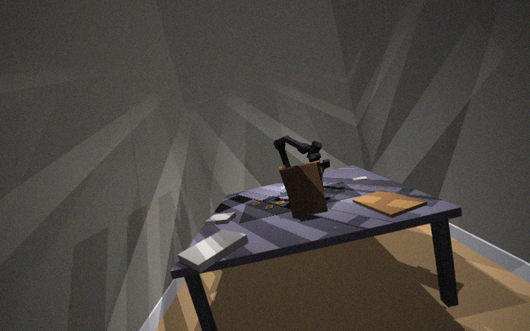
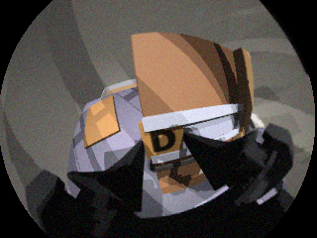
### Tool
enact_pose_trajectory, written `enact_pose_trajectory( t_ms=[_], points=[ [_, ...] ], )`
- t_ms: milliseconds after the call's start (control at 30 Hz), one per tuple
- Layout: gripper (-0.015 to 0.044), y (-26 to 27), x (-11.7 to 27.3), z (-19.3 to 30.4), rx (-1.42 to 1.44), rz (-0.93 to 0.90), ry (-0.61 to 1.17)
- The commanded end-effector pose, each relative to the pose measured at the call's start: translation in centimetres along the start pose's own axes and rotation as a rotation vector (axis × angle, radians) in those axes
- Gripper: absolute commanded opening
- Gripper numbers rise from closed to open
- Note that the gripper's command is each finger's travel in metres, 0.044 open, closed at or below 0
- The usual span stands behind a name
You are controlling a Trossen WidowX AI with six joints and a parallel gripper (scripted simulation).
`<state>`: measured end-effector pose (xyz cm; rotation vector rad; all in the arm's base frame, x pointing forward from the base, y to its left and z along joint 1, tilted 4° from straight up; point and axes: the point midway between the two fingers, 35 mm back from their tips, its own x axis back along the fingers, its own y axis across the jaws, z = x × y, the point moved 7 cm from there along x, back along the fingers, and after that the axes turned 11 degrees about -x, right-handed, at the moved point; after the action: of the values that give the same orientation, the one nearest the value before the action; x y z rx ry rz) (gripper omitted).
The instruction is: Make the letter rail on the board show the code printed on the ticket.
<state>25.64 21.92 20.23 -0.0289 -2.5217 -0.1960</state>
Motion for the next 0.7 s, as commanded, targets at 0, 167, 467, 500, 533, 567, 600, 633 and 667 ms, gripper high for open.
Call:
enact_pose_trajectory(
  t_ms=[0,167,467,500,533,567,600,633,667],
  points=[
    [0.0,-0.3,0.0,0.1,0.006,-0.002,0.004],
    [0.0,-0.7,0.0,0.0,0.007,-0.002,0.004],
    [0.0,-1.4,0.0,0.0,0.007,-0.001,0.003],
    [0.0,-1.4,0.0,0.0,0.007,-0.001,0.003],
    [0.0,-1.5,0.0,0.0,0.007,-0.001,0.003],
    [0.0,-1.6,0.0,-0.1,0.007,-0.001,0.003],
    [0.0,-1.7,0.0,-0.1,0.007,-0.001,0.003],
    [0.0,-1.7,0.0,-0.1,0.007,-0.001,0.003],
    [0.0,-1.8,0.0,-0.1,0.007,-0.001,0.003]
  ],
)
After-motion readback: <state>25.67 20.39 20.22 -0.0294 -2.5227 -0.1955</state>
